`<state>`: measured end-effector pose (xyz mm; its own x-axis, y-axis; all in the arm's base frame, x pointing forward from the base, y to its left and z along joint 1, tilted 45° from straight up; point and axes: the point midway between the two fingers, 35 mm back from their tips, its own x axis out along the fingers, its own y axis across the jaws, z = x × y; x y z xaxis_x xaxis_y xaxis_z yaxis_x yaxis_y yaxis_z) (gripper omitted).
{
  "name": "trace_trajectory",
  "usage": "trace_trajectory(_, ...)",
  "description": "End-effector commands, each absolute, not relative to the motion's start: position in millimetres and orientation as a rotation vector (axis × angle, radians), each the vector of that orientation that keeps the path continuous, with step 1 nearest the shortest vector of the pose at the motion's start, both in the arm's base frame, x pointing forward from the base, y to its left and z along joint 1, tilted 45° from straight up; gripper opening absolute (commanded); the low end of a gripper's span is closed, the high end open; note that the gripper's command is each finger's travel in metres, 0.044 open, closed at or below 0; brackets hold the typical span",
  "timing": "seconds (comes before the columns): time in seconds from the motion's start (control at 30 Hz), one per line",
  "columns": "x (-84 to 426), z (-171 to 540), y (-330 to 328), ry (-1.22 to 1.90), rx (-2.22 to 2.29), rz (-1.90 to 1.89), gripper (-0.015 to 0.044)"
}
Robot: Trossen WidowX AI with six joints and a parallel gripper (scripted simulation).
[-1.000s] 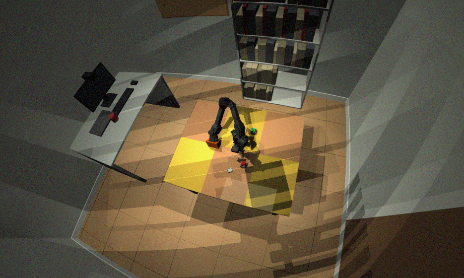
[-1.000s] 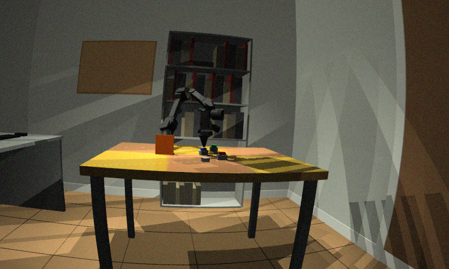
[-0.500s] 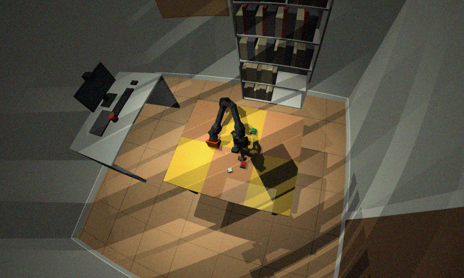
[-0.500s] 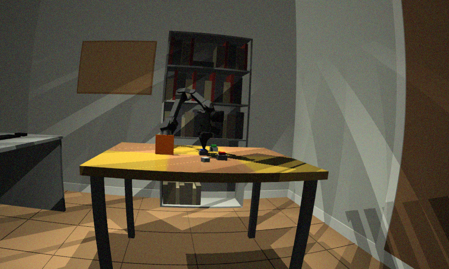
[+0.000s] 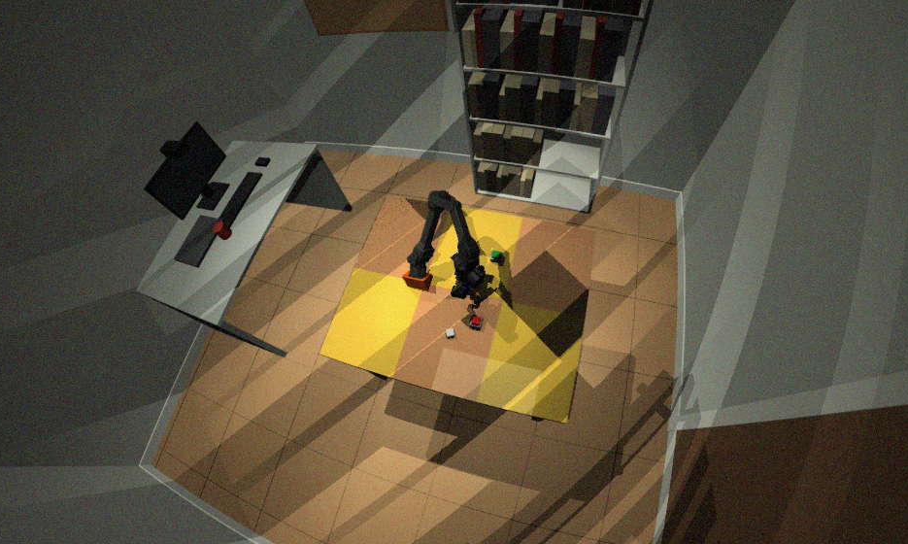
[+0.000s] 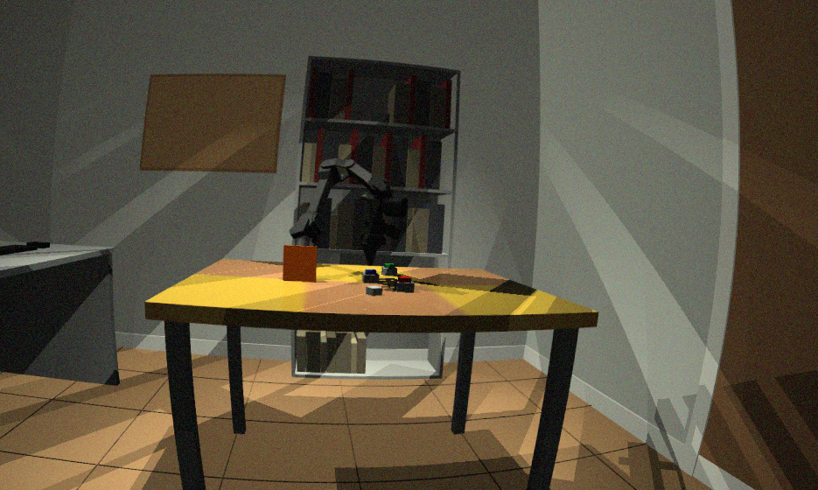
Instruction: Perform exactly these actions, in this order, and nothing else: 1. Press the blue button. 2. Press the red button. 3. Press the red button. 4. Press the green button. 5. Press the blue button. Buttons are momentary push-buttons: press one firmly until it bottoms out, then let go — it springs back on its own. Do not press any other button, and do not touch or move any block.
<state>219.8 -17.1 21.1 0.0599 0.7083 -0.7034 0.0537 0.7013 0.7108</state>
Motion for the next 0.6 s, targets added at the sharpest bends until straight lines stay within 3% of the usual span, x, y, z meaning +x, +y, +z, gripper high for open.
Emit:
trace_trajectory(0.0, 221, 30, -26, 1.436, 0.66, 0.555, 0.002)
trace_trajectory(0.03, 221, 30, -26, 1.436, 0.66, 0.555, 0.002)
trace_trajectory(0.27, 254, 124, 14, 1.437, 0.653, 0.542, 0.0204)
trace_trajectory(0.5, 246, 206, 60, 1.433, 0.665, 0.56, 0.0387)
trace_trajectory(0.57, 246, 206, 60, 1.433, 0.665, 0.56, 0.04)
